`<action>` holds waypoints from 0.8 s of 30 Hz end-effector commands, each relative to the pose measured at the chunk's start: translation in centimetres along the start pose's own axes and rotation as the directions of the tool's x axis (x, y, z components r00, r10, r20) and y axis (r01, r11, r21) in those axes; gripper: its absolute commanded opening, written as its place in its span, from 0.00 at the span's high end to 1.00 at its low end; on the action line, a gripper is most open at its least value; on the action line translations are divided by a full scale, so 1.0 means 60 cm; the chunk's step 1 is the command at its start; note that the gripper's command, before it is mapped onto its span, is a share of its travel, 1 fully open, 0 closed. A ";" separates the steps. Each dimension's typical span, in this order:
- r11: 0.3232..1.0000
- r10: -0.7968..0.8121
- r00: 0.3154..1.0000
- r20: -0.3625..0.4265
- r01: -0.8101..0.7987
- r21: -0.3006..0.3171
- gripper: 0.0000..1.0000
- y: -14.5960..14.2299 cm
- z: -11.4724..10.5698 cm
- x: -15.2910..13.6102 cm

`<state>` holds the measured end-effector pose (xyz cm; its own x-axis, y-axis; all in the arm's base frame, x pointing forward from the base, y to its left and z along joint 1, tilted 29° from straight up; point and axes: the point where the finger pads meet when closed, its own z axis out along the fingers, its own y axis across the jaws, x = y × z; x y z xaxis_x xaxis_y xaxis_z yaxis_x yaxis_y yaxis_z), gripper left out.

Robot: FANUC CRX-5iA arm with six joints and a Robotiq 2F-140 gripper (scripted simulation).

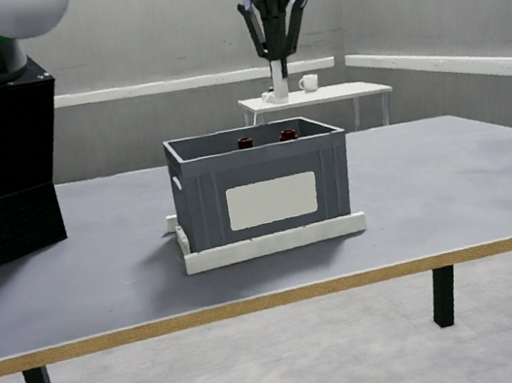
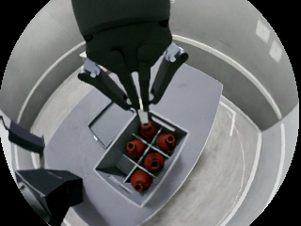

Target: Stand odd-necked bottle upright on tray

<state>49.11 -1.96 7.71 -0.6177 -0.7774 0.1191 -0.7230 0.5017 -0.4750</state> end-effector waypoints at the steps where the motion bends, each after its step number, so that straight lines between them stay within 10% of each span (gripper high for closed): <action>1: 1.000 0.001 1.000 0.001 -0.001 0.001 0.90 0.011 -0.012 0.067; 24: 1.000 0.000 1.000 0.001 0.000 0.001 0.90 0.098 0.003 0.301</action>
<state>34.45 -12.94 6.68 -0.6200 -0.7751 0.1216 -0.7229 0.5041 -0.4726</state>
